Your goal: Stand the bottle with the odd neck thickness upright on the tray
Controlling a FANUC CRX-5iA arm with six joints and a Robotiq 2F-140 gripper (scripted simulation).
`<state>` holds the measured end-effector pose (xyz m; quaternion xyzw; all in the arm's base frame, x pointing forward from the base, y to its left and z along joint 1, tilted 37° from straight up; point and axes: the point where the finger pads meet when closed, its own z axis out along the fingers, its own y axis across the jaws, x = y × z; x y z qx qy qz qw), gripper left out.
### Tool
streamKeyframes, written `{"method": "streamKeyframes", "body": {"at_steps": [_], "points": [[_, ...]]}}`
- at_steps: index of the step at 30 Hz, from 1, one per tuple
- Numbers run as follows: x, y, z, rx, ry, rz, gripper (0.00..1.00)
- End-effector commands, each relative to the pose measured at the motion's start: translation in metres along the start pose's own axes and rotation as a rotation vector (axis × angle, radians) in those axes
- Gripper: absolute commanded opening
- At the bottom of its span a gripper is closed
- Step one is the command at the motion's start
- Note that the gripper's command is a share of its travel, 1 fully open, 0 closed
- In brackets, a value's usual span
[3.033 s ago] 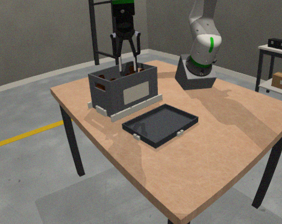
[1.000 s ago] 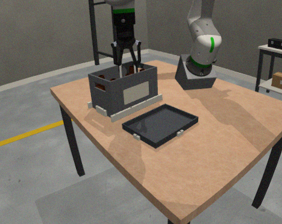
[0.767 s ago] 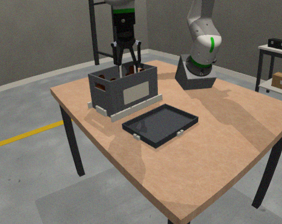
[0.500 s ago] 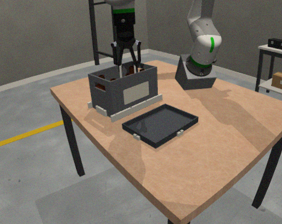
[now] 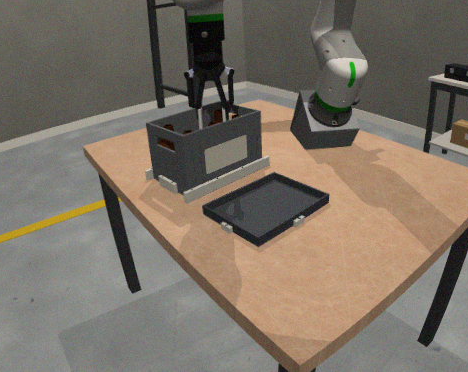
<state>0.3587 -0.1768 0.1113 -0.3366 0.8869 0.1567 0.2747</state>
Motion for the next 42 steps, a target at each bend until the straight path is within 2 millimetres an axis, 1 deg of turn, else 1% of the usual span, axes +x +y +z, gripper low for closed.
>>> {"method": "streamKeyframes", "body": {"at_steps": [1, 2, 42], "points": [[0.0001, -0.0004, -0.0006, 0.001, 0.000, 0.000, 0.44], [0.0001, -0.0004, -0.0006, 0.001, 0.000, 0.000, 0.10], [0.0001, -0.0004, -0.0006, 0.001, 0.000, 0.000, 0.10]]}}
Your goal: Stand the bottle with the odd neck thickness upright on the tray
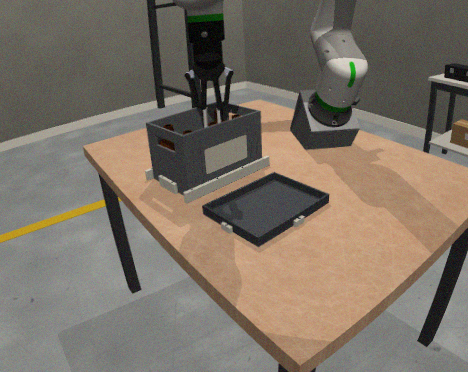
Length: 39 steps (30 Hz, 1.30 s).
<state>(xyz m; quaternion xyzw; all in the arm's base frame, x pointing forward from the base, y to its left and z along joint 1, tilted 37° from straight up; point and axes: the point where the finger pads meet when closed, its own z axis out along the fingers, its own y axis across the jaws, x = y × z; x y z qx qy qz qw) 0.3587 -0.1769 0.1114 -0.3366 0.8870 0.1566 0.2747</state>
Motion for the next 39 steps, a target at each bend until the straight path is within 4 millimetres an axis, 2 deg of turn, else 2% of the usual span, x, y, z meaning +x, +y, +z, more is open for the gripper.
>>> {"method": "streamKeyframes", "body": {"at_steps": [1, 27, 28, 39], "points": [[0.0001, -0.0003, -0.0005, 0.001, 0.000, 0.000, 0.10], [0.0001, -0.0003, -0.0005, 0.001, 0.000, 0.000, 0.10], [0.0001, -0.0003, -0.0005, 0.001, 0.000, 0.000, 0.44], [0.0001, -0.0003, -0.0005, 0.001, 0.000, 0.000, 0.44]]}}
